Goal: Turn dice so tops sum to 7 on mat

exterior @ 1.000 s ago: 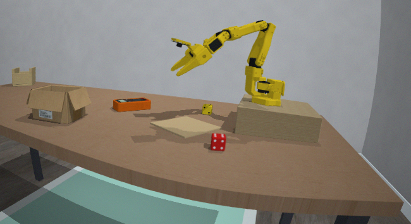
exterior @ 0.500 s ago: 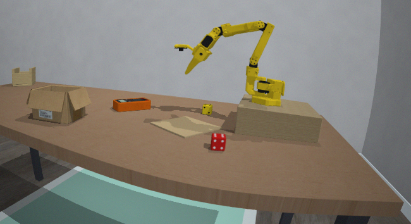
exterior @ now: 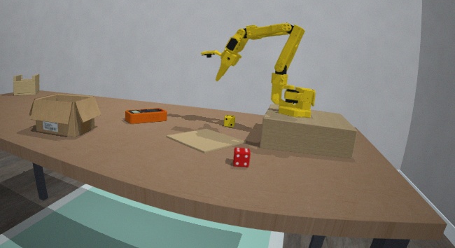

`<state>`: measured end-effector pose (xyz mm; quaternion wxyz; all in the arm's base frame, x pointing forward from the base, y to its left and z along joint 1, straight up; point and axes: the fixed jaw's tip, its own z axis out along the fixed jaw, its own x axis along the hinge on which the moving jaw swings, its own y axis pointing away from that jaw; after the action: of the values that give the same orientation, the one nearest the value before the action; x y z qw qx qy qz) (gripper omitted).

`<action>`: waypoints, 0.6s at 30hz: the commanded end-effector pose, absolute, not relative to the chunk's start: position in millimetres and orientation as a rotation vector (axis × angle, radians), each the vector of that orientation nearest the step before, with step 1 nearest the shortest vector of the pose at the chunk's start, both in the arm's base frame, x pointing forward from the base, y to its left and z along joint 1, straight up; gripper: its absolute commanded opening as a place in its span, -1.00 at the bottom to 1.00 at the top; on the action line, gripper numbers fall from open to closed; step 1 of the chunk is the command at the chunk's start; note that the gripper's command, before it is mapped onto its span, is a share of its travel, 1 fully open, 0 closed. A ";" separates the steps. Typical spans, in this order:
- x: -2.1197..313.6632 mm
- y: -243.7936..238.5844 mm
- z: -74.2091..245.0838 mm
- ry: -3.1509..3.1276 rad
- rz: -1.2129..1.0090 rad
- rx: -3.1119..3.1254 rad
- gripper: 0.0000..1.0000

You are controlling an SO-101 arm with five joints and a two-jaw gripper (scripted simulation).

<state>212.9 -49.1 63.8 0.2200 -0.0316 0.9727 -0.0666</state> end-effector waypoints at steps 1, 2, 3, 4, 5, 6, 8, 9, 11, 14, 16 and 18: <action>212.6 -52.9 68.2 2.681 -0.196 -0.078 -0.30; 212.6 -53.0 68.2 2.681 -0.195 -0.078 -0.30; 212.6 -53.0 68.2 2.681 -0.195 -0.078 -0.30; 212.6 -53.0 68.2 2.681 -0.195 -0.078 -0.30; 212.6 -53.0 68.2 2.681 -0.195 -0.078 -0.30; 212.5 -52.9 68.0 2.682 -0.195 -0.078 -0.30; 212.1 -52.8 66.4 2.691 -0.192 -0.078 -0.30; 211.7 -52.7 64.9 2.698 -0.189 -0.078 -0.30; 210.3 -52.3 60.1 2.724 -0.180 -0.079 -0.30; 206.5 -51.2 48.7 2.784 -0.157 -0.081 -0.30; 202.6 -50.1 39.0 2.836 -0.136 -0.082 -0.30; 197.6 -48.7 28.5 2.894 -0.112 -0.084 -0.30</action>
<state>204.4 -48.6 43.9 0.1646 -0.0294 0.9846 -0.0509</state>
